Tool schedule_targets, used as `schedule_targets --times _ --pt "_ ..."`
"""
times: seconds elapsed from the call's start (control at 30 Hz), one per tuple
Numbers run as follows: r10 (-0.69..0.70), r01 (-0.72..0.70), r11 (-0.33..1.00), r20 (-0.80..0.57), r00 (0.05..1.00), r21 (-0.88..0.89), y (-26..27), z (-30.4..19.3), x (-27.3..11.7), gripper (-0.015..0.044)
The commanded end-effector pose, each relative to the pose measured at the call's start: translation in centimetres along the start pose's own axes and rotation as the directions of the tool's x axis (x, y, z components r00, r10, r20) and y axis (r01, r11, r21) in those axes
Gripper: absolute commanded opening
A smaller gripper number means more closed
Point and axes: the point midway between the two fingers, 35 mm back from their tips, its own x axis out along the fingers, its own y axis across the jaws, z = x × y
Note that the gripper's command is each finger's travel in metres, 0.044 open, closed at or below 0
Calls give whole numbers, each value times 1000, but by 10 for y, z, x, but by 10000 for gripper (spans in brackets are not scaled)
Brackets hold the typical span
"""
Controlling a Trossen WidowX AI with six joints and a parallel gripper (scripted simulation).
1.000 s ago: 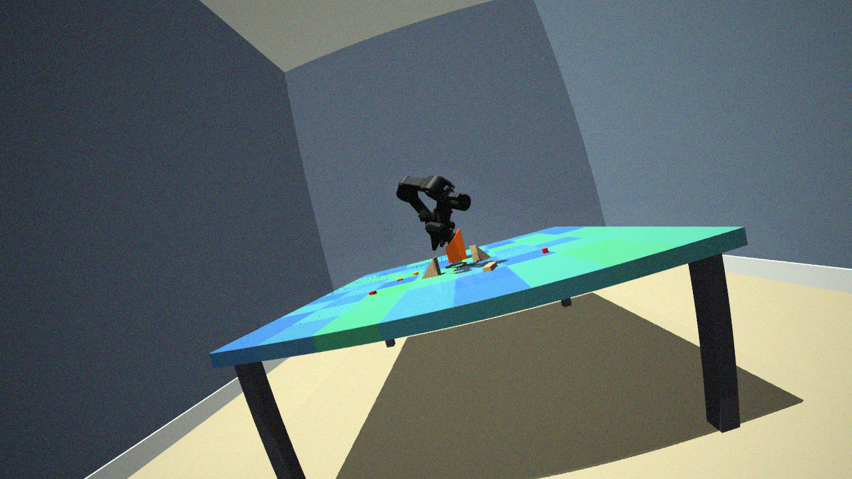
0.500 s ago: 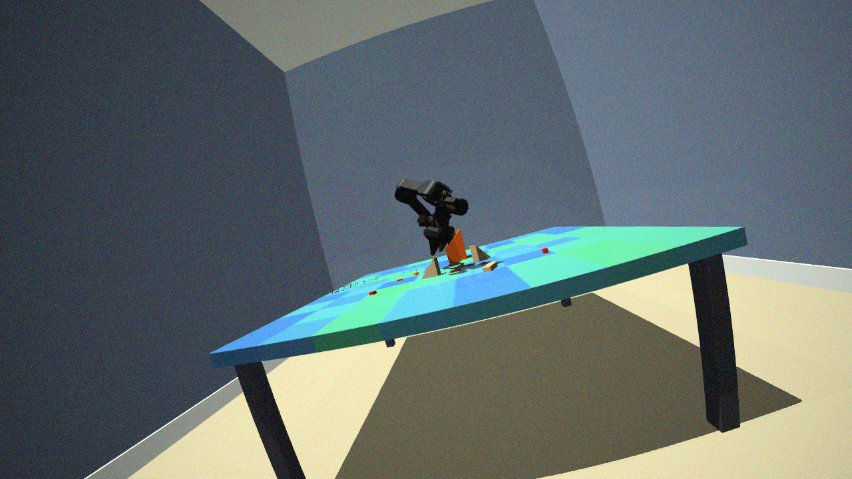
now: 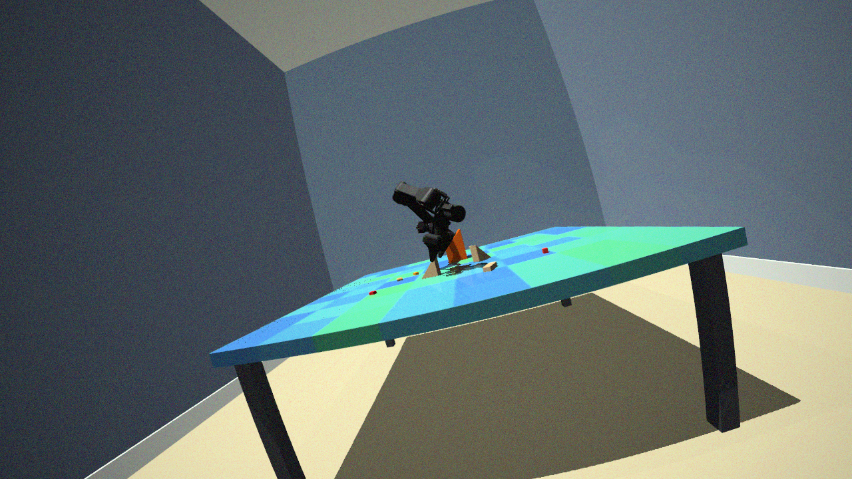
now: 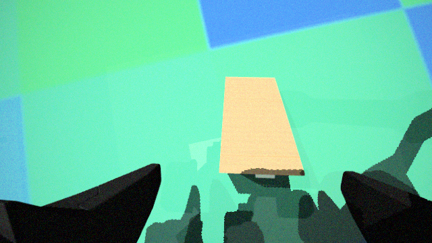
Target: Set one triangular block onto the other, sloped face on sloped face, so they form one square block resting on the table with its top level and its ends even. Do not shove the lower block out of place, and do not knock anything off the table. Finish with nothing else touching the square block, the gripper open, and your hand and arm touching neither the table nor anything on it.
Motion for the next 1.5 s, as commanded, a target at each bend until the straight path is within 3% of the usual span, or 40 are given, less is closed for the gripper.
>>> schedule_targets --times 0.0,1.07,1.43,1.47 --pt "1 -1 1000 4 1000 -7 -1 1 7 440" --pt "1 -1 1000 21 1000 -4 -4 6 56 440" --pt "1 -1 1000 21 1000 -4 -4 6 56 151" --pt "1 -1 1000 21 1000 -4 -4 6 56 145"
